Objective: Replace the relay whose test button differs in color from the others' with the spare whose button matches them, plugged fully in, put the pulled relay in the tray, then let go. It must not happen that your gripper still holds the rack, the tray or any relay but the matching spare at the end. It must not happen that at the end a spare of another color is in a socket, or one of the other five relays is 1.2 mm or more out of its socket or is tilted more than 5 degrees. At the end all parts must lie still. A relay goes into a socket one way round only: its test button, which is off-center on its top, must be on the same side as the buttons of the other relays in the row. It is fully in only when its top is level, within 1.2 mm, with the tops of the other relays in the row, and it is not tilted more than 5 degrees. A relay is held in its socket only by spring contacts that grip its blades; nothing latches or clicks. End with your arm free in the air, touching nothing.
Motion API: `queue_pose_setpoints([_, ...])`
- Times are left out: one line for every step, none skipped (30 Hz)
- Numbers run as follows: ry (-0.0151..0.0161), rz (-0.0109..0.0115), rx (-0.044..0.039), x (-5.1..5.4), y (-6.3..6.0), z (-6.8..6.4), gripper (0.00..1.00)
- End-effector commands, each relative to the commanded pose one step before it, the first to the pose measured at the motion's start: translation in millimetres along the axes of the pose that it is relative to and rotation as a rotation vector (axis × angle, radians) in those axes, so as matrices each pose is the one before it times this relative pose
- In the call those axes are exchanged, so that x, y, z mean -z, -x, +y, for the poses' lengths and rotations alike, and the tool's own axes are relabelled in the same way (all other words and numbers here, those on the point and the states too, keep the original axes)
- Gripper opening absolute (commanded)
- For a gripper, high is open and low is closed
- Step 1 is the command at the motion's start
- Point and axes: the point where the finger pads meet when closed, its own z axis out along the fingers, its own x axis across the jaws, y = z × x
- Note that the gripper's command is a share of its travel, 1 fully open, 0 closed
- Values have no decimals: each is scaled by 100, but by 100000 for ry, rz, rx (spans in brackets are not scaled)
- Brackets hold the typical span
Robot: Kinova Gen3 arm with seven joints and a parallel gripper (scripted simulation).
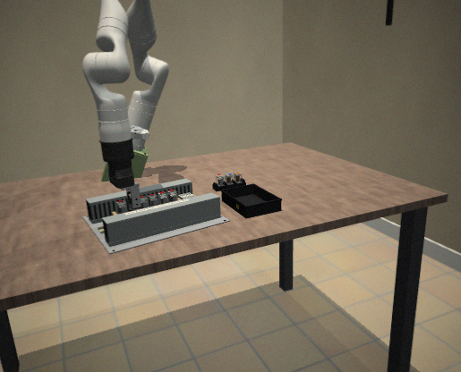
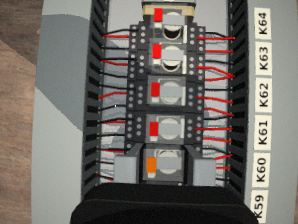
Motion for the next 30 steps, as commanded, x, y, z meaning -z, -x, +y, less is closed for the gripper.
queue_pose_setpoints([584, 429, -358, 281, -99, 300, 0])
queue_pose_setpoints([0, 4, -42, 39, 0, 8, 0])
queue_pose_setpoints([0, 4, -42, 39, 0, 8, 0])
queue_pose_setpoints([0, 4, -42, 39, 0, 8, 0])
queue_pose_setpoints([0, 4, -42, 39, 0, 8, 0])
queue_pose_setpoints([0, 4, -42, 39, 0, 8, 0])
queue_pose_setpoints([0, 4, -42, 39, 0, 8, 0])
queue_pose_setpoints([0, 4, -42, 39, 0, 8, 0])
queue_pose_setpoints([0, 4, -42, 39, 0, 8, 0])
queue_pose_setpoints([0, 4, -42, 39, 0, 8, 0])
queue_pose_setpoints([0, 4, -42, 39, 0, 8, 0])
queue_pose_setpoints([0, 0, 0, 0, 0, 0, 0])
queue_pose_setpoints([0, 0, 0, 0, 0, 0, 0])
queue_pose_setpoints([4, -110, 583, -302, 30, -110, 0])
queue_pose_setpoints([0, 8, -42, 39, -1, 9, 0])
queue_pose_setpoints([0, 8, -42, 39, -1, 9, 0])
queue_pose_setpoints([0, 8, -42, 39, -1, 9, 0])
queue_pose_setpoints([0, 8, -42, 39, -1, 9, 0])
queue_pose_setpoints([0, 8, -42, 39, -1, 9, 0])
queue_pose_setpoints([0, 8, -42, 39, -1, 9, 0])
queue_pose_setpoints([0, 8, -42, 39, -1, 9, 0])
queue_pose_setpoints([0, 8, -42, 39, -1, 9, 0])
queue_pose_setpoints([0, 8, -42, 39, -1, 9, 0])
queue_pose_setpoints([0, 8, -42, 39, -1, 9, 0])
queue_pose_setpoints([0, 8, -42, 39, -1, 9, 0])
queue_pose_setpoints([0, 8, -42, 39, -1, 9, 0])
queue_pose_setpoints([0, 8, -42, 39, -1, 9, 0])
queue_pose_setpoints([0, 8, -42, 39, -1, 9, 0])
queue_pose_setpoints([0, 0, 0, 0, 0, 0, 0])
queue_pose_setpoints([0, 0, 0, 0, 0, 0, 0])
